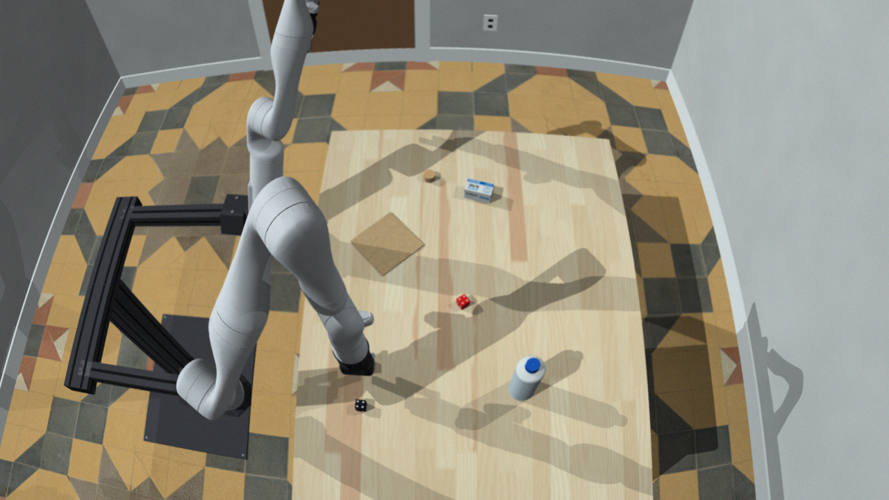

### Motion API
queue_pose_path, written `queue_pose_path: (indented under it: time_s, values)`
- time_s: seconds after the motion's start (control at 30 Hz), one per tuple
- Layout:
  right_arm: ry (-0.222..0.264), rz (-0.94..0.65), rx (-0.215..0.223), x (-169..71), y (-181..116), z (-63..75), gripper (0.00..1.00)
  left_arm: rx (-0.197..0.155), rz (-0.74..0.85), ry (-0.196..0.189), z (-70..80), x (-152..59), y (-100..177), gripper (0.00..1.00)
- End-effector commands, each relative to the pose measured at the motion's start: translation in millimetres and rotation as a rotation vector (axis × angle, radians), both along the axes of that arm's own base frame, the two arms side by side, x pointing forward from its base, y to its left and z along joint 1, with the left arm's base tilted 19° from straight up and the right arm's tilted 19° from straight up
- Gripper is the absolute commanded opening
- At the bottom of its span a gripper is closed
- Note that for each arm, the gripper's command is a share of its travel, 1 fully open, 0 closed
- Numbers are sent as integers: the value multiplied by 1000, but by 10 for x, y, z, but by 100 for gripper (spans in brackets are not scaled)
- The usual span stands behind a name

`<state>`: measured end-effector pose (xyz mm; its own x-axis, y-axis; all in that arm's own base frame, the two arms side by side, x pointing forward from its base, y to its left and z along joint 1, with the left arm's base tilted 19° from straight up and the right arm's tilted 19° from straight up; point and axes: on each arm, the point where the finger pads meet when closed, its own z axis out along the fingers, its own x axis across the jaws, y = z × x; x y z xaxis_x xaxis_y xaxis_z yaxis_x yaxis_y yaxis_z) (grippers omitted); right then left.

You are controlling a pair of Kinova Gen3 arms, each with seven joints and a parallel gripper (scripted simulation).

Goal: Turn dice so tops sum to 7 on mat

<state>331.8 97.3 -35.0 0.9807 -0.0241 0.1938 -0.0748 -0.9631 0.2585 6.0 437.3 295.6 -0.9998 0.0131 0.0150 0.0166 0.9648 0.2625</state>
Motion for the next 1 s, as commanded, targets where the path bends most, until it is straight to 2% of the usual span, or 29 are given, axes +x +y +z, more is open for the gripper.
queue_pose_path:
  time_s: [0.0, 0.37, 0.43, 0.97]
  values:
    - [-1, 0, 1, 41, 28, 4, 100, 2, 0, 0, 7, -2, 2, 100]
    - [-1, 0, 1, 354, 221, 9, 100, 2, 0, 0, 7, -2, 2, 100]
    - [-1, 0, 1, 354, 221, 9, 100, 2, 0, 0, 7, -2, 2, 100]
    - [-1, 0, 1, 1027, 635, 21, 100, 2, 0, 0, 7, -2, 2, 100]
